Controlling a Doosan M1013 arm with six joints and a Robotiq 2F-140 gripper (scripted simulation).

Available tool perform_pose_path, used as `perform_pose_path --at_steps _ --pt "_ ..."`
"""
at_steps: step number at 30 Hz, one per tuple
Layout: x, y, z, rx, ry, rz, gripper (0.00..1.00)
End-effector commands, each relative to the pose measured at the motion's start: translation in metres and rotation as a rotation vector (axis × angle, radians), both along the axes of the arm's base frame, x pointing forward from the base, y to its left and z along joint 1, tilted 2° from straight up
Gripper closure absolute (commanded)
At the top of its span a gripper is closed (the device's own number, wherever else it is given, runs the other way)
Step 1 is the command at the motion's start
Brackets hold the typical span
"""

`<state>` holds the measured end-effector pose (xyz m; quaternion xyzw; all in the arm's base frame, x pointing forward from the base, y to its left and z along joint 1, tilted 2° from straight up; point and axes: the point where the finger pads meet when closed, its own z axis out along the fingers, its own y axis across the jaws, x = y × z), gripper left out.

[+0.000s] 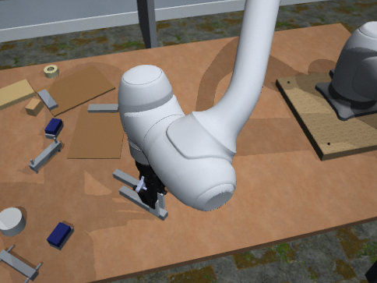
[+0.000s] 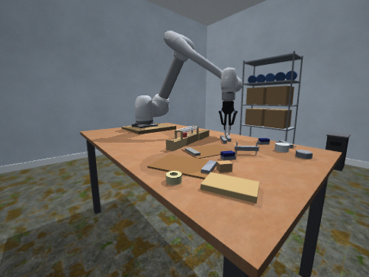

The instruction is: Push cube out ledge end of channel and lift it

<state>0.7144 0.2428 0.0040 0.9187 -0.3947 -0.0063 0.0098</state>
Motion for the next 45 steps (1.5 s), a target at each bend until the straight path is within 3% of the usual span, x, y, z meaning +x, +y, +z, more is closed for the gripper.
perform_pose_path --at_steps 1,7,15,18,45 --pt "-0.004 -0.001 -0.013 0.001 0.008 0.004 1.00" --pt "-0.004 -0.001 0.000 0.001 0.008 0.004 1.00" --pt "-0.002 0.000 0.084 0.001 0.008 0.004 1.00" --pt "-0.001 0.000 0.099 0.001 0.008 0.004 1.00" --pt "-0.001 0.000 0.100 0.001 0.008 0.004 1.00"
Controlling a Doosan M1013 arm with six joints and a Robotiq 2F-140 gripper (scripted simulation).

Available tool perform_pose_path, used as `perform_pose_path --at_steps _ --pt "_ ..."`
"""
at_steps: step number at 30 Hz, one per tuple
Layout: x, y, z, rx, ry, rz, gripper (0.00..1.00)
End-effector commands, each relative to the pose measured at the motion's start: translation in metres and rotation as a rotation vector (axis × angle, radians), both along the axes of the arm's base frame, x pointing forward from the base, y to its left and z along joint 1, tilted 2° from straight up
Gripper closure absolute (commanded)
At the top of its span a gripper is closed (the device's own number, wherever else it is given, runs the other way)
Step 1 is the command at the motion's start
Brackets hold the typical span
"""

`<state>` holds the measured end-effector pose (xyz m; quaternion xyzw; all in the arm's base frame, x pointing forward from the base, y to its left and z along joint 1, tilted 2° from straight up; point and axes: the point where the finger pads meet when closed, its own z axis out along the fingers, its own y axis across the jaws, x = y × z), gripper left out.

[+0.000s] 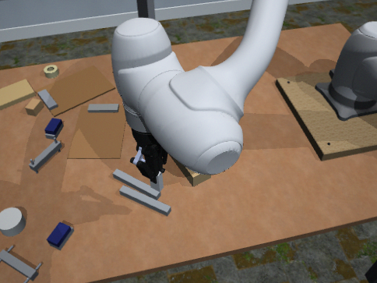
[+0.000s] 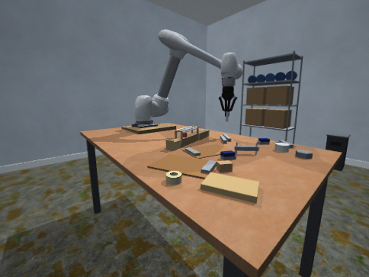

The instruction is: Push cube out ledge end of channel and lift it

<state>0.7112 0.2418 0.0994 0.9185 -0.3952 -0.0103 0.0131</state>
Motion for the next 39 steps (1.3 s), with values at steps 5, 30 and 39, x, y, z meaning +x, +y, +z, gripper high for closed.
perform_pose_path --at_steps 5,30,39 --pt "0.0020 0.0011 0.0050 0.004 -0.002 0.005 1.00" --pt "-0.0044 -0.0036 0.0053 0.006 -0.001 0.071 0.77" --pt "-0.0044 -0.0036 0.0053 0.006 -0.001 0.071 0.77"
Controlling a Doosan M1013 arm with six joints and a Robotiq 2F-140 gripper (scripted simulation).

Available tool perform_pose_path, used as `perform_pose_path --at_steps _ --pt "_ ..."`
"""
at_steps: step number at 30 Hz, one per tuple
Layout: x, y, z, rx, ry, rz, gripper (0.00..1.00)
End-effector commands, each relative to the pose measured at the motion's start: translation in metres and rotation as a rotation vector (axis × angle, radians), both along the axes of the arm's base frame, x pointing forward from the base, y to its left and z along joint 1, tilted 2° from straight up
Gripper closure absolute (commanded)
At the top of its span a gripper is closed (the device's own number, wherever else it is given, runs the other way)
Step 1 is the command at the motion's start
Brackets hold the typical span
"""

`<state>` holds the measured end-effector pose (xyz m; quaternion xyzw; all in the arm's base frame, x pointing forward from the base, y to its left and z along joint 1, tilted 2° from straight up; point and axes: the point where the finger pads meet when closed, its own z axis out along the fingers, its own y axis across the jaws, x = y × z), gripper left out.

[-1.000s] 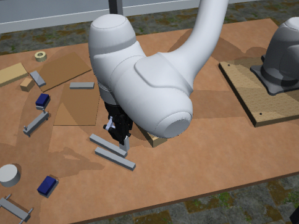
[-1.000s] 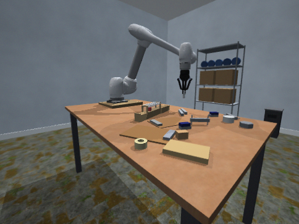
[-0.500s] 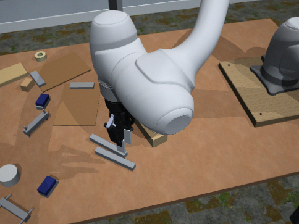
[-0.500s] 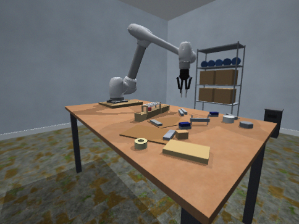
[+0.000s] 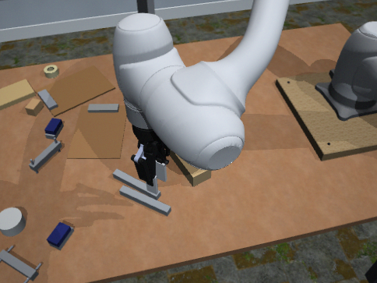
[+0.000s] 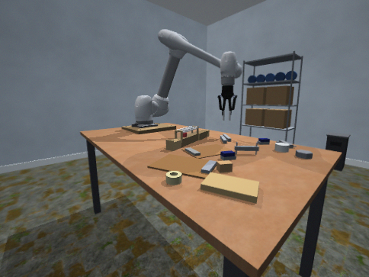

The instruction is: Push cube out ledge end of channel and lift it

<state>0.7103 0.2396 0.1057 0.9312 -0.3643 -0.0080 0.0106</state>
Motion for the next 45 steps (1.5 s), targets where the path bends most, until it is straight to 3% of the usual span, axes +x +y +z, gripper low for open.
perform_pose_path --at_steps 1,21,34,45 --pt "-0.003 -0.001 -0.001 0.002 0.004 0.004 0.77" --pt "-0.004 -0.001 -0.005 0.002 0.004 0.004 0.77" --pt "-0.006 -0.003 -0.080 0.002 0.004 0.004 0.77" --pt "-0.006 -0.003 -0.091 0.002 0.004 0.004 0.77"
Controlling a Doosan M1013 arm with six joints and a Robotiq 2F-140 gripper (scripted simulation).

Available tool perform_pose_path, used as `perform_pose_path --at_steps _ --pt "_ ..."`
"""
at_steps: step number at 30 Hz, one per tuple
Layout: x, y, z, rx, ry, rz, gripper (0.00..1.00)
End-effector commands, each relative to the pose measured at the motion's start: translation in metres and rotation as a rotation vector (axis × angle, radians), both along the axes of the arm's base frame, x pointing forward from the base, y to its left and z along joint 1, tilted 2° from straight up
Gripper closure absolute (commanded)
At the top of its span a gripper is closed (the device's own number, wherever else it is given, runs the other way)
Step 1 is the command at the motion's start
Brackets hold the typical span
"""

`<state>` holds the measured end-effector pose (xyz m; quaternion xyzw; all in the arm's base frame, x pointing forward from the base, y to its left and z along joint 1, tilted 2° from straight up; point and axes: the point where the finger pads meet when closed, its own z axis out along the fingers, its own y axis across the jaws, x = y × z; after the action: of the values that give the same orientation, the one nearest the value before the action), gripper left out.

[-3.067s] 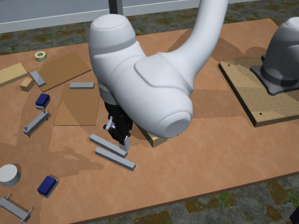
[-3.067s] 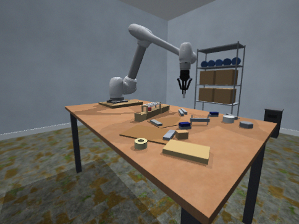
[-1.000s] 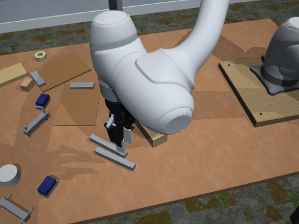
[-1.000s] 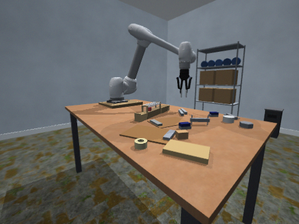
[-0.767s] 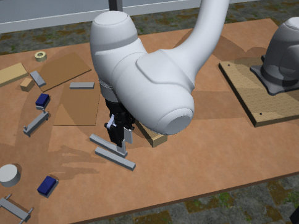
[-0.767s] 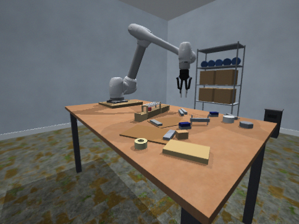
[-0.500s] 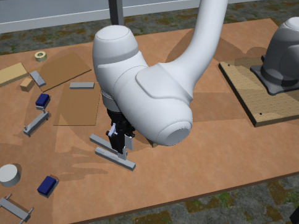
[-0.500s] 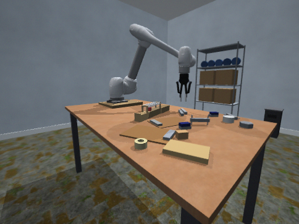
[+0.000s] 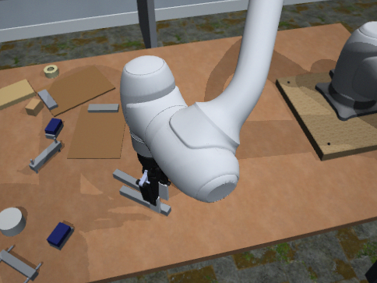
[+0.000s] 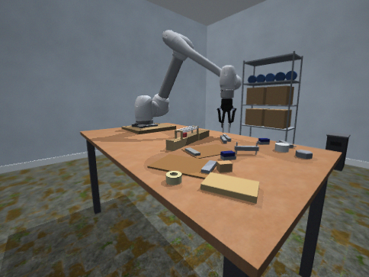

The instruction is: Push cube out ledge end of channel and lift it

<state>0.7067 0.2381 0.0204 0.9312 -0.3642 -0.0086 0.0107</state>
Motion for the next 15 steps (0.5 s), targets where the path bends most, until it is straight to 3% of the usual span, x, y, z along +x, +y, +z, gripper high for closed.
perform_pose_path --at_steps 1,15 --pt "-0.002 -0.001 -0.006 0.001 0.003 0.004 0.77" --pt "-0.003 -0.001 -0.029 0.001 0.003 0.004 0.77"
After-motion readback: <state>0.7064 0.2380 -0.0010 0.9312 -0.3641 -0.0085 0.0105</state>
